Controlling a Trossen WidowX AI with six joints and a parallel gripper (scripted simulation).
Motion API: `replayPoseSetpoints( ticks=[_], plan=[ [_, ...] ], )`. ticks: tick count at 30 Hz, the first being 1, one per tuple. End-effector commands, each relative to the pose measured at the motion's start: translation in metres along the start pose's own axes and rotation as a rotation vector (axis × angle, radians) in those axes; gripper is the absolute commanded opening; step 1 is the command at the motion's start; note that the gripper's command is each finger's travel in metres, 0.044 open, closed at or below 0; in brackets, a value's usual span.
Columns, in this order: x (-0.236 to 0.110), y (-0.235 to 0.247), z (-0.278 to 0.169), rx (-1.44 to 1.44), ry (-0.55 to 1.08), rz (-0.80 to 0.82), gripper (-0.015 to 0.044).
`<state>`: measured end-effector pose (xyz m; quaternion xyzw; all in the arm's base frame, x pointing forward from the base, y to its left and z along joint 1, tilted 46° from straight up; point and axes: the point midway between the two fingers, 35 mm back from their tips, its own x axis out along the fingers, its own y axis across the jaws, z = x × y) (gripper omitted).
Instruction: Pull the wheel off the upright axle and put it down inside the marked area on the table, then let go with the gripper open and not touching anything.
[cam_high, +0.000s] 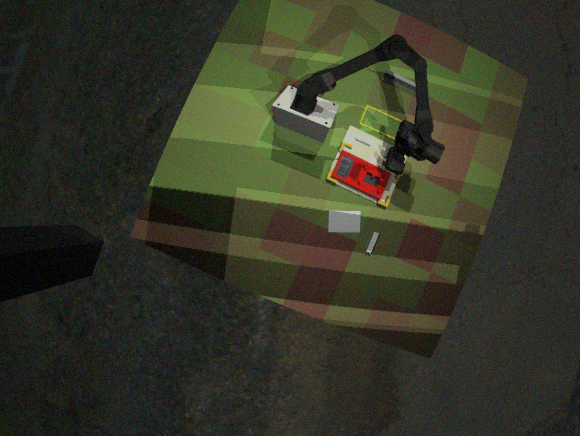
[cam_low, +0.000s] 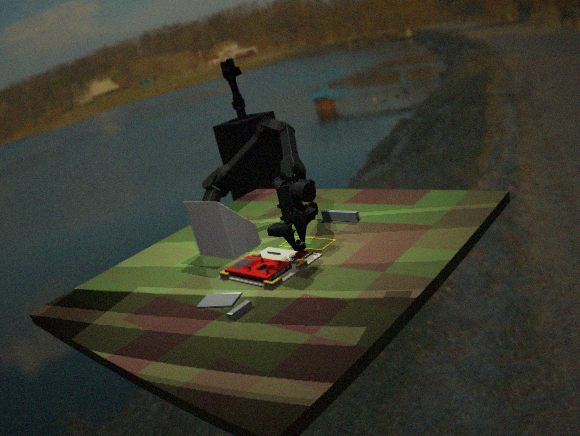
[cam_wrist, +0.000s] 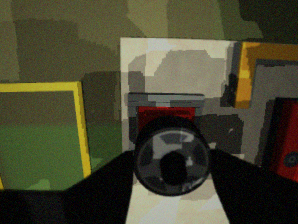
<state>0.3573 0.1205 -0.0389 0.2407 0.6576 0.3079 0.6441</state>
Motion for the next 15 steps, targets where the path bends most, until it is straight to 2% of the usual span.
replayPoseSetpoints(
  ticks=[1, 15],
  plan=[
    [-0.0091, -0.0021, 0.0002, 0.014, -0.01, 0.001, 0.0],
    [-0.0137, -0.0021, 0.0003, 0.014, -0.011, 0.001, 0.0]
  ],
)
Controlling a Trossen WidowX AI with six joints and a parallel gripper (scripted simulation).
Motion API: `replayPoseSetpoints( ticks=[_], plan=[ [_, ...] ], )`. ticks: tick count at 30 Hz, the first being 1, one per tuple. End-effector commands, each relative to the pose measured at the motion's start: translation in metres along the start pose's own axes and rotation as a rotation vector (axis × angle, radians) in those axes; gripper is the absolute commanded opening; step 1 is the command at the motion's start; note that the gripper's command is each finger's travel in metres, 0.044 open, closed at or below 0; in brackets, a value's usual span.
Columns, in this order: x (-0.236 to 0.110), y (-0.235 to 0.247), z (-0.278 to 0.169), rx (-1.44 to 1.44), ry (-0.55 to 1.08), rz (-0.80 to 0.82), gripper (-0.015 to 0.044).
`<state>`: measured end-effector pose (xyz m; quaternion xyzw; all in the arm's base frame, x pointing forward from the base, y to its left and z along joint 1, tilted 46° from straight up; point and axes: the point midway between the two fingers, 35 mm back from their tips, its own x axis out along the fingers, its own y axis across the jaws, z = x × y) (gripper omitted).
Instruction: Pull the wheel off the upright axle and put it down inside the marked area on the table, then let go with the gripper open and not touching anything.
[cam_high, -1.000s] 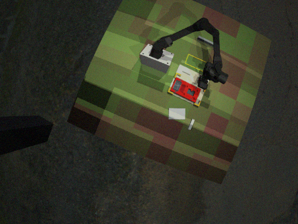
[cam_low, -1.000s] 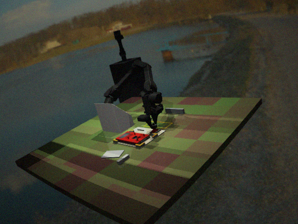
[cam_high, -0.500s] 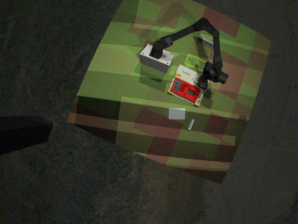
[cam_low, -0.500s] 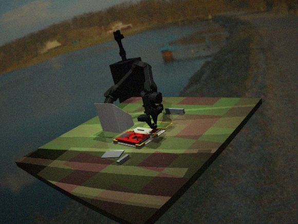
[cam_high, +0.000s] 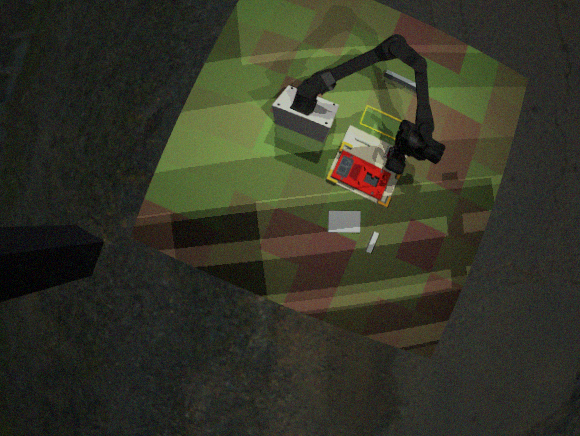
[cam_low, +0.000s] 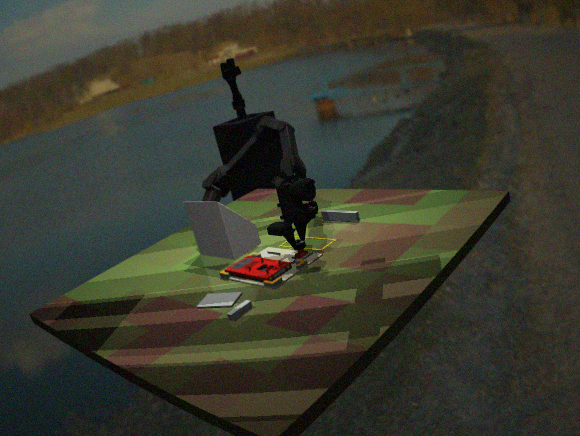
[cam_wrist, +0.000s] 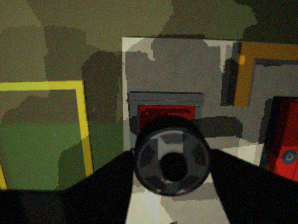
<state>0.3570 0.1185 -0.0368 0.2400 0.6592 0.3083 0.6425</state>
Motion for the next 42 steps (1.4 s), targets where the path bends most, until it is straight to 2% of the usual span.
replayPoseSetpoints(
  ticks=[1, 42],
  plan=[
    [-0.011, -0.002, 0.001, 0.014, -0.016, 0.001, 0.0],
    [-0.025, -0.002, 0.0, 0.015, -0.019, 0.003, 0.0]
  ],
)
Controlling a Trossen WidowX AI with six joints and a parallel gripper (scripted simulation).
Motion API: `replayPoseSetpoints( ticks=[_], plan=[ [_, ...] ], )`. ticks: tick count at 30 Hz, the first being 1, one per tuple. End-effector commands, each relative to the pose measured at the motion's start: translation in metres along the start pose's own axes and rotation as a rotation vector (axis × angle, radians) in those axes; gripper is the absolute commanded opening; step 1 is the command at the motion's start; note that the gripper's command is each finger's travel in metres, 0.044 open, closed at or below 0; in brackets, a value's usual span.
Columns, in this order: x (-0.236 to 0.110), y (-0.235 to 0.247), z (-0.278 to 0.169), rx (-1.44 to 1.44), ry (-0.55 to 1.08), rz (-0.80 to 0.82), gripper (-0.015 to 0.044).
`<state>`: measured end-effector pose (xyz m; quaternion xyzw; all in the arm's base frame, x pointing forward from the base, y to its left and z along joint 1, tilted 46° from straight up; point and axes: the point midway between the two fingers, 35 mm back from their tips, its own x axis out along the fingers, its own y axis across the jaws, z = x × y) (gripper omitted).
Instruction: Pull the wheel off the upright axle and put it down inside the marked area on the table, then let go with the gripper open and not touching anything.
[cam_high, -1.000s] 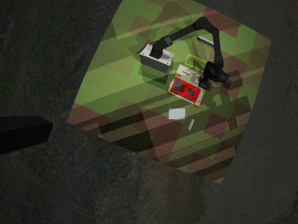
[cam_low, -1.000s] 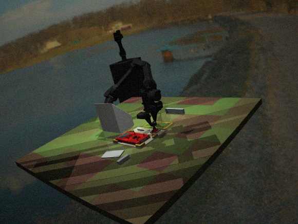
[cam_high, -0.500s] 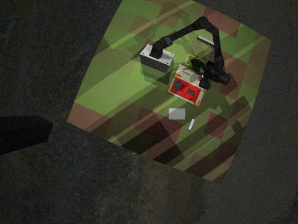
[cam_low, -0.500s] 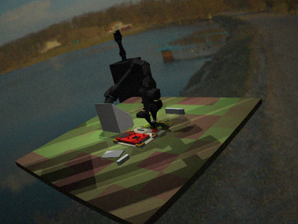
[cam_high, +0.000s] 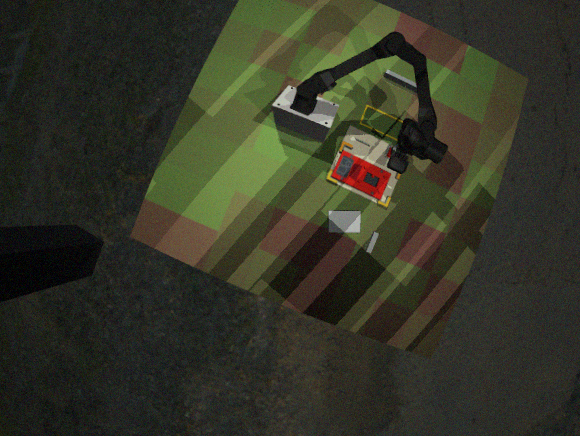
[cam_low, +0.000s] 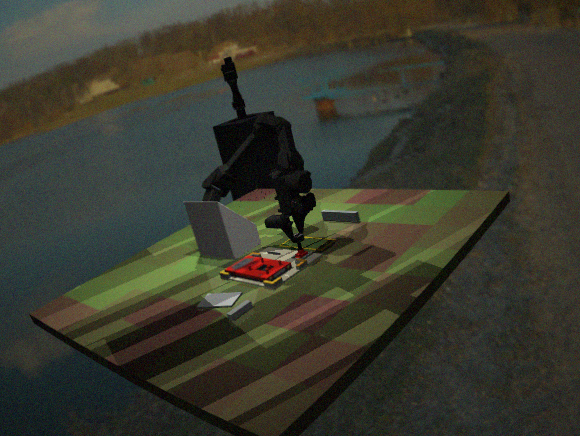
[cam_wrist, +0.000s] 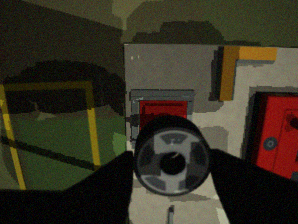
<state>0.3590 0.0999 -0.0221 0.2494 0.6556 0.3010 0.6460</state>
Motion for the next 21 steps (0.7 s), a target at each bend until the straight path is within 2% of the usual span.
replayPoseSetpoints(
  ticks=[1, 11, 21],
  plan=[
    [-0.001, 0.0, 0.0, -0.003, 0.0, 0.001, 0.0],
    [-0.006, 0.0, 0.0, -0.003, -0.001, 0.001, 0.0],
    [-0.04, 0.0, -0.001, -0.003, -0.001, 0.0, 0.0]
  ],
)
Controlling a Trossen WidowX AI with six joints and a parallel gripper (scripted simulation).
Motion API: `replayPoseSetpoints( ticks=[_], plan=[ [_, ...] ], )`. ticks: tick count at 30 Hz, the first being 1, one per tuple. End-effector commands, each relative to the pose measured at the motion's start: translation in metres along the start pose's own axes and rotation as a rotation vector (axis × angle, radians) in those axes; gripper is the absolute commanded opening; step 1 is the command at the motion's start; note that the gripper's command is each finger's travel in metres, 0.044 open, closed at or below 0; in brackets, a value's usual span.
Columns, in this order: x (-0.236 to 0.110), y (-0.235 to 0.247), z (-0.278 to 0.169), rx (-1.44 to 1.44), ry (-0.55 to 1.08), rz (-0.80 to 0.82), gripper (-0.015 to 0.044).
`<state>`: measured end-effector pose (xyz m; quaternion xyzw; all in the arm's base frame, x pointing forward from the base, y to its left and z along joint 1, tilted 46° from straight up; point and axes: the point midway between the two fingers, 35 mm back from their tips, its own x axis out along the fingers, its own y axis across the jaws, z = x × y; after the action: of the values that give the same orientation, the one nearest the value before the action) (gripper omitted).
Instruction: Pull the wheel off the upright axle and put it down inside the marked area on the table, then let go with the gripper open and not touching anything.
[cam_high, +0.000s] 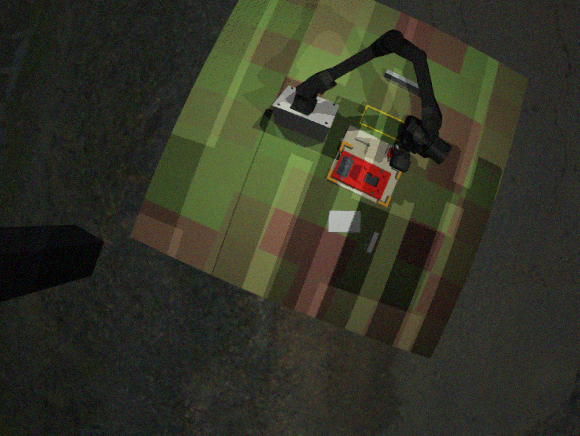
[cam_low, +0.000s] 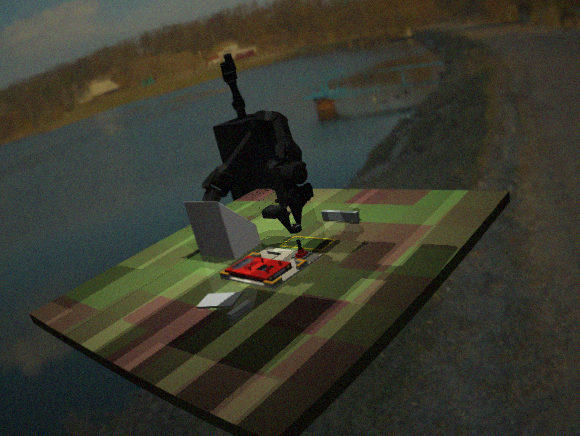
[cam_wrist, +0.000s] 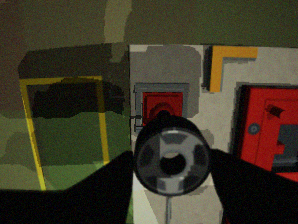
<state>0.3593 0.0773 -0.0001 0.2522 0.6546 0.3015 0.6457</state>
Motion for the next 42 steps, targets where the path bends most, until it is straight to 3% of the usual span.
replayPoseSetpoints(
  ticks=[1, 42],
  plan=[
    [0.0, 0.001, 0.0, 0.0, 0.0, 0.0, 0.0],
    [-0.006, 0.101, -0.061, -0.003, 0.003, -0.001, 0.0]
  ],
)
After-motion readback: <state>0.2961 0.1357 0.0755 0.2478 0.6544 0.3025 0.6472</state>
